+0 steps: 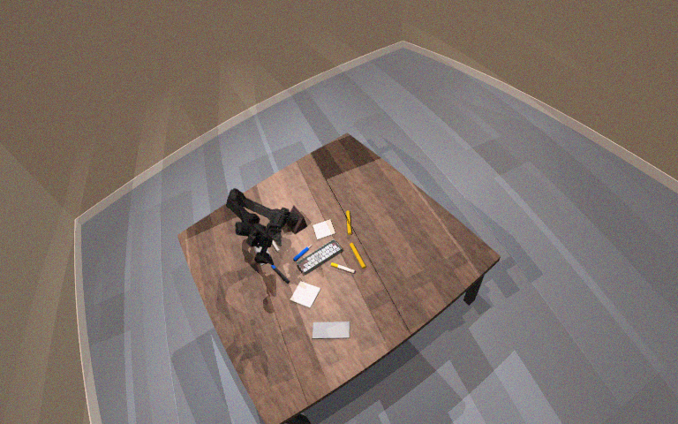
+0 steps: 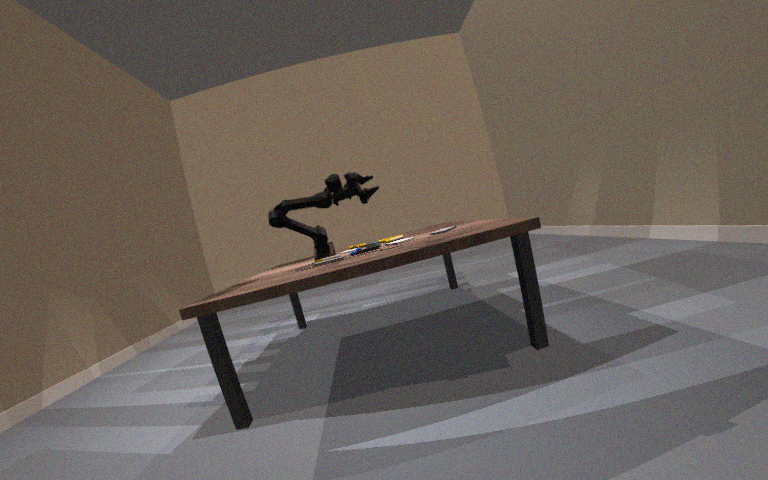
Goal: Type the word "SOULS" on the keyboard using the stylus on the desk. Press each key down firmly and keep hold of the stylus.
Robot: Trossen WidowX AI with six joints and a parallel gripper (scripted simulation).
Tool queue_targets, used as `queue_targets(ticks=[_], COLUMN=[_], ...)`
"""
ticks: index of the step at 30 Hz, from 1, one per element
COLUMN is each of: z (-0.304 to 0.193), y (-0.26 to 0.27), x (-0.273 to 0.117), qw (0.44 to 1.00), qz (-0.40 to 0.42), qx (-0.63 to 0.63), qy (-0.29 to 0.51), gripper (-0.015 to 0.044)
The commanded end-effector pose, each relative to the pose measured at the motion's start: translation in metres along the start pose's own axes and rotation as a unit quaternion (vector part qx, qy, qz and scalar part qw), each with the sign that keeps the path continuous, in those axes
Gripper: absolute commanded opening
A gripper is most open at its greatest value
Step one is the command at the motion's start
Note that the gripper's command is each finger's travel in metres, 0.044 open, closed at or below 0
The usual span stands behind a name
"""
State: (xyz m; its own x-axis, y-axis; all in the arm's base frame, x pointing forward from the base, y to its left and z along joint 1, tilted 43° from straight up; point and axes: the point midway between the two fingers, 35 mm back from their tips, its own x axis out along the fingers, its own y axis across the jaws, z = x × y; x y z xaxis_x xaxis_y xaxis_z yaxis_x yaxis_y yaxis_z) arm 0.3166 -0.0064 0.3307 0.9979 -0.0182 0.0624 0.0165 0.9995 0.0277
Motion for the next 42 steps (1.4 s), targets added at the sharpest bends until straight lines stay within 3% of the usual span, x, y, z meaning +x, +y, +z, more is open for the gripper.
queue_targets(ticks=[1,9,17,23,29,42], z=[-0.003,-0.120,-0.244,-0.310,-0.341,-0.327], y=[0.000,0.019,0.032,0.032,0.026,0.012], x=[0.001,0.039,0.019,-0.023,-0.061,-0.061], qw=[1.000,0.965,0.857,0.742,0.633,0.630], qz=[0.000,-0.041,-0.140,-0.229,-0.297,-0.298], qx=[0.002,0.047,0.008,-0.096,-0.230,-0.234], qy=[0.006,0.253,0.495,0.622,0.677,0.678], gripper=[0.0414,0.0204,0.0000,0.0000,0.0000,0.0000])
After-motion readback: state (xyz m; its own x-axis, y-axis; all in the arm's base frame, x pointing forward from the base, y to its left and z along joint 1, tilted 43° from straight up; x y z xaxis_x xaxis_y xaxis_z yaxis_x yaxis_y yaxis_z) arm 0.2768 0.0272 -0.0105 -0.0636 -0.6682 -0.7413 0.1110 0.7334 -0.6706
